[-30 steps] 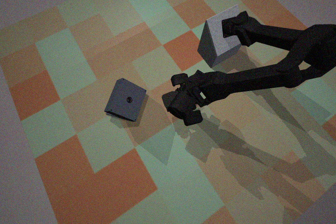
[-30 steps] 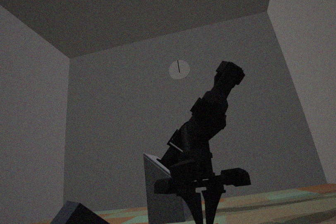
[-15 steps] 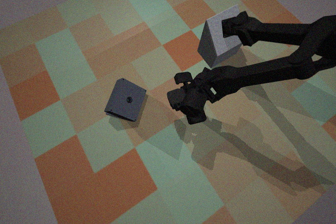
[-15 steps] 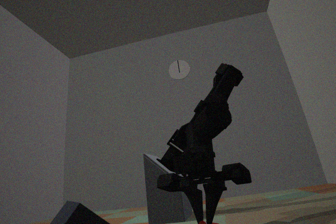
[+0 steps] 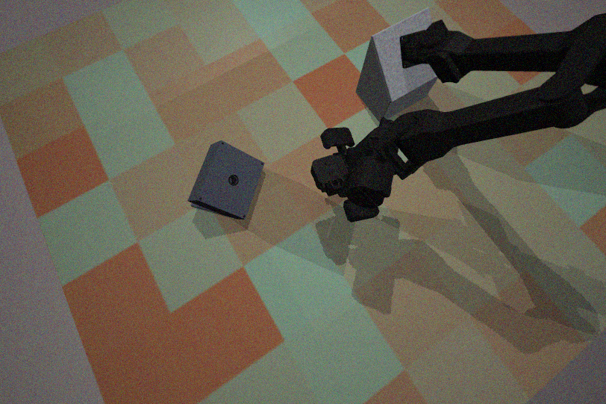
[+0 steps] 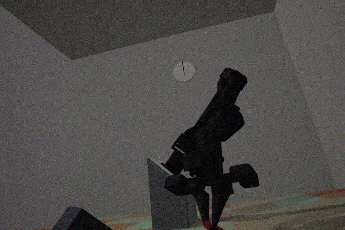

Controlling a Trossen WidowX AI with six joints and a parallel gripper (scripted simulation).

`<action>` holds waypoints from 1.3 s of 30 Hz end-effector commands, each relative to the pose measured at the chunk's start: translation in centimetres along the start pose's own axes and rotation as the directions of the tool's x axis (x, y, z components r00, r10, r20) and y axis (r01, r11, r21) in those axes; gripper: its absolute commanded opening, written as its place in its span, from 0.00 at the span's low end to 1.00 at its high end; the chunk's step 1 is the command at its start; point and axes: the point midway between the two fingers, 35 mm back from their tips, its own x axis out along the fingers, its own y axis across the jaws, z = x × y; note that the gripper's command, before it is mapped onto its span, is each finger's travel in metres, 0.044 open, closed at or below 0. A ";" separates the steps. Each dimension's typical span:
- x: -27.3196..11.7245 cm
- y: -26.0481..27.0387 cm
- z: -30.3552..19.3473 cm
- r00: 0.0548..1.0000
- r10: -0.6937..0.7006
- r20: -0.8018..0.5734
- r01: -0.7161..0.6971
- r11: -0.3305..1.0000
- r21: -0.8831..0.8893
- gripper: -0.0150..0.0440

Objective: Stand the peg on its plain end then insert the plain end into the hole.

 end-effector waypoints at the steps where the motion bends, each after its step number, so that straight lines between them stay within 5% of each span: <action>1: -0.3 -0.1 -0.2 0.999 -0.001 0.040 0.001 1.000 0.005 0.34; 39: -2.2 -0.2 -1.8 0.933 -0.004 0.360 0.001 1.000 0.007 0.34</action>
